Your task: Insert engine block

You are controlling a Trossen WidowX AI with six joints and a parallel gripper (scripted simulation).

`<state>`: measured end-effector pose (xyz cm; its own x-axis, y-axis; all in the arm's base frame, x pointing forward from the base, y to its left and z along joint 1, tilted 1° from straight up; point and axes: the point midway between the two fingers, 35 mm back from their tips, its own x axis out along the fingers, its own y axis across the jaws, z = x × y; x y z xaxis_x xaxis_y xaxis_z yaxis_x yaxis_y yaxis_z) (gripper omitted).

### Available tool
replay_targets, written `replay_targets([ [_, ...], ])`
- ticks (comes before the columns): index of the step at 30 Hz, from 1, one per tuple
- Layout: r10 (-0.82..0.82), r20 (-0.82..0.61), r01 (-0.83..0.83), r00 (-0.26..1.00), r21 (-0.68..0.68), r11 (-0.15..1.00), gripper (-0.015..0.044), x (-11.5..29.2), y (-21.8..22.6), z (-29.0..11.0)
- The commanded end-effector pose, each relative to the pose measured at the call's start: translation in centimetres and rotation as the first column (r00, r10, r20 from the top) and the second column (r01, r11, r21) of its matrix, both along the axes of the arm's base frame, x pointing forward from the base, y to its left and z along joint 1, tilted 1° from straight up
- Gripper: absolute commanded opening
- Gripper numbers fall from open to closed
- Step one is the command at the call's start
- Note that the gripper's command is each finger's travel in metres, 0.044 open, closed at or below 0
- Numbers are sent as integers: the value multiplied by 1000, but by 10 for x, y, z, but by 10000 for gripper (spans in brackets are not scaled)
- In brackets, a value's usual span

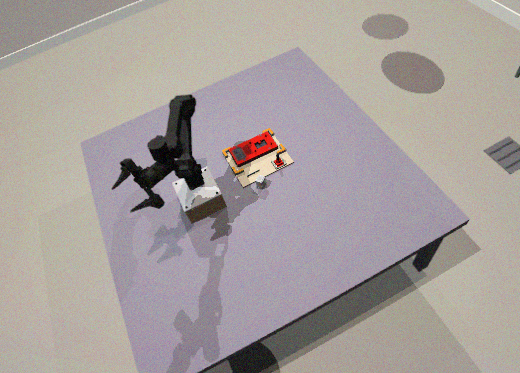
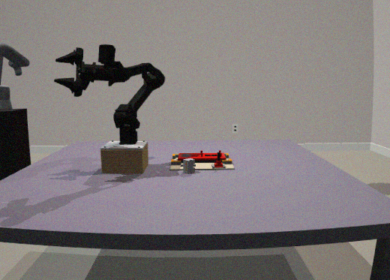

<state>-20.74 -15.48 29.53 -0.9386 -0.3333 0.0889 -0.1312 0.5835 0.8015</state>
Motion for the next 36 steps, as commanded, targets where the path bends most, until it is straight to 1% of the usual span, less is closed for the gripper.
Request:
replay_targets([
  [1, 86, 12, -86, 996, 109, 990, 440, 8, -23, -7],
  [9, 248, 40, -248, 968, 304, 920, 440, 31, -62, -23],
  [17, 406, 76, -391, 911, 479, 786, 440, 61, -96, -41],
  [27, 588, 136, -515, 798, 661, 546, 440, 108, -130, -64],
  [36, 723, 203, -554, 660, 782, 286, 440, 155, -150, -85],
])
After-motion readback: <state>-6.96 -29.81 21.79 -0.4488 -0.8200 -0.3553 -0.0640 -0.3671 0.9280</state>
